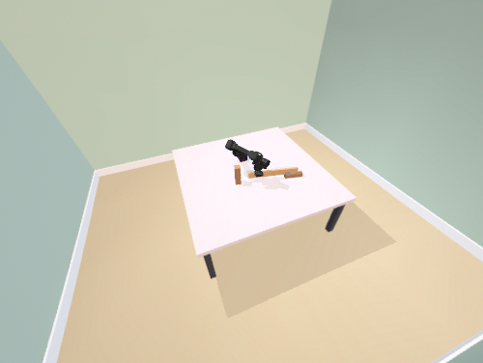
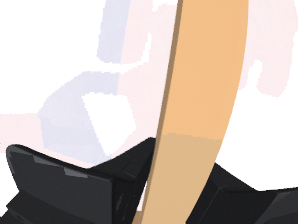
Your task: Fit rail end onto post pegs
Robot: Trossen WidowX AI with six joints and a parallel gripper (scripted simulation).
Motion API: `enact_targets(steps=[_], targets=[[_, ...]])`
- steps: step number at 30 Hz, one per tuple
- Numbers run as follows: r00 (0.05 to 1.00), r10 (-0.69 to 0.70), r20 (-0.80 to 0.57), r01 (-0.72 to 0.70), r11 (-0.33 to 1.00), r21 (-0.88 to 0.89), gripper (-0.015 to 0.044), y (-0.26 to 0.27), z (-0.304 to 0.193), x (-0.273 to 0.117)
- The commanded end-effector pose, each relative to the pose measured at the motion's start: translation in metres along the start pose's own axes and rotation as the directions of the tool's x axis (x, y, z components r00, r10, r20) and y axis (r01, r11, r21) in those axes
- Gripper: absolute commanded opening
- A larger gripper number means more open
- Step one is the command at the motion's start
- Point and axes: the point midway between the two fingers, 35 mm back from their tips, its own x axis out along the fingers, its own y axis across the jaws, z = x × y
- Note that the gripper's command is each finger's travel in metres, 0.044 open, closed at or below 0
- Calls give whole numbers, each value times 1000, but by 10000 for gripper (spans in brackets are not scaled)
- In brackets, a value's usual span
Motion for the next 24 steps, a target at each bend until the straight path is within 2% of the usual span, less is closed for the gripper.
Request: enact_targets(steps=[1,24], targets=[[1000,0,6,0,1000,-2,0,1,1,0],[1000,0,7,0,1000,-2,0,1,0,-2]])
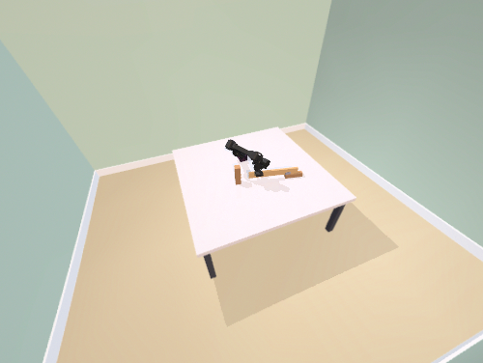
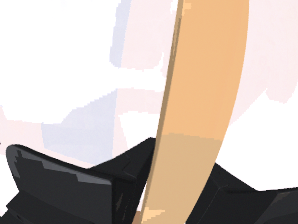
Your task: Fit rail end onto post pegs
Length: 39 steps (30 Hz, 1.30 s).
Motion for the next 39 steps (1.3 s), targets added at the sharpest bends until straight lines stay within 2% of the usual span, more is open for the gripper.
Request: enact_targets(steps=[1,39], targets=[[1000,-2,6,2,1000,-1,0,0,0,-2],[1000,-2,6,2,1000,-1,0,0,3,-2]])
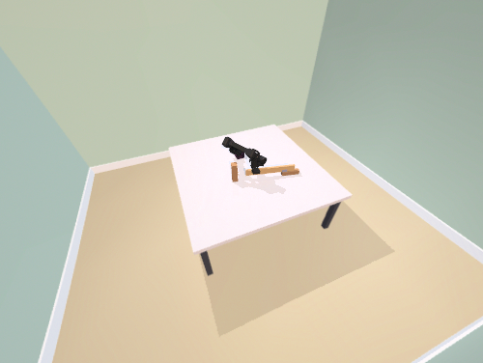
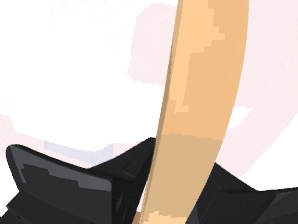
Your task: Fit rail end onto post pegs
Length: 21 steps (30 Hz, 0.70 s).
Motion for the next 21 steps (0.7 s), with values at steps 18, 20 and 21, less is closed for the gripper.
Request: enact_targets(steps=[18,20,21], targets=[[1000,-2,5,2,1000,-2,0,1,0,-3],[1000,-2,5,2,1000,-2,0,1,0,-2],[1000,-2,5,2,1000,-2,0,1,-1,-2]])
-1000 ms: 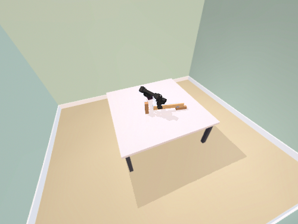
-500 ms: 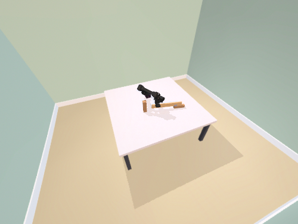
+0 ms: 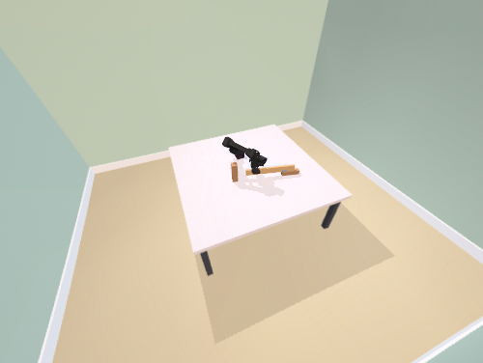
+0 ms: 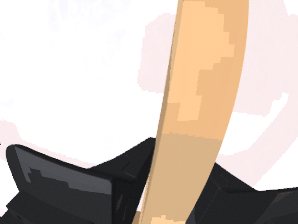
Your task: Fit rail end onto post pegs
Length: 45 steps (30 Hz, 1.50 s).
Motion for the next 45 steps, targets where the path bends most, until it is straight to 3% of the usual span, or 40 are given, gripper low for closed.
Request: enact_targets(steps=[1,45], targets=[[1000,-2,5,2,1000,-1,0,0,-1,-2],[1000,-2,6,2,1000,-1,0,1,3,-2]])
